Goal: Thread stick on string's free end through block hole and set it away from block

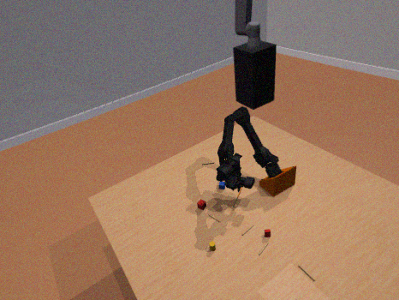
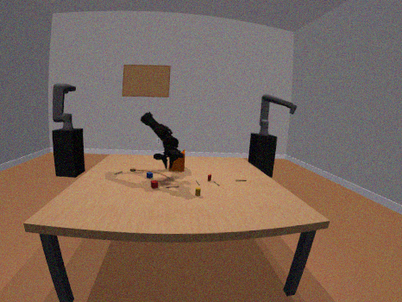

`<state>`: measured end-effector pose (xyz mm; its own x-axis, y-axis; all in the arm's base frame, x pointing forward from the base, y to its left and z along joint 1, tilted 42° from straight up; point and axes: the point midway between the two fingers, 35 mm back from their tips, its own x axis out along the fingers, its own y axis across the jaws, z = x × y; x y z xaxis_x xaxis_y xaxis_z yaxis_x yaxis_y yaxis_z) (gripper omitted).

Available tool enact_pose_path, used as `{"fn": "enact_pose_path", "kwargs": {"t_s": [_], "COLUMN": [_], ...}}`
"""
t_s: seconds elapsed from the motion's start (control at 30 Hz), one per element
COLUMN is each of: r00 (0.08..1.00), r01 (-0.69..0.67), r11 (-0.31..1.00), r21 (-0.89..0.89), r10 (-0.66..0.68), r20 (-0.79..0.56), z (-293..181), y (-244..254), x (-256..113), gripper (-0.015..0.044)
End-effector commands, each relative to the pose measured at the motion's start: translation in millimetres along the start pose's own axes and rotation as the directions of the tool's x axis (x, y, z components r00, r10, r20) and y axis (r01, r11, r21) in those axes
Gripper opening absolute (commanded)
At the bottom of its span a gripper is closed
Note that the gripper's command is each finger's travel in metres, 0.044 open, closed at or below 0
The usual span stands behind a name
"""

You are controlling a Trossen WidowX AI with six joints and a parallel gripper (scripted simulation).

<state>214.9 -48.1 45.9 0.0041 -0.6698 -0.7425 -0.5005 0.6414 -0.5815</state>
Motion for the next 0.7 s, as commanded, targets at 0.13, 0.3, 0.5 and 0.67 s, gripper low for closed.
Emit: {"fn": "enact_pose_path", "kwargs": {"t_s": [0.13, 0.3, 0.5, 0.67], "r00": [1.0, 1.0, 1.0, 1.0], "r01": [-0.001, -0.002, -0.002, -0.002], "r11": [1.0, 1.0, 1.0, 1.0], "r21": [0.003, 0.003, 0.003, 0.003], "r10": [0.001, 0.002, 0.002, 0.002], "r20": [0.0, 0.001, 0.001, 0.001], "z": [1, 2, 2, 2], "y": [0, 0, 0, 0], "x": [7, 16, 25, 34], "gripper": [0.012, 0.012, 0.012, 0.012]}}
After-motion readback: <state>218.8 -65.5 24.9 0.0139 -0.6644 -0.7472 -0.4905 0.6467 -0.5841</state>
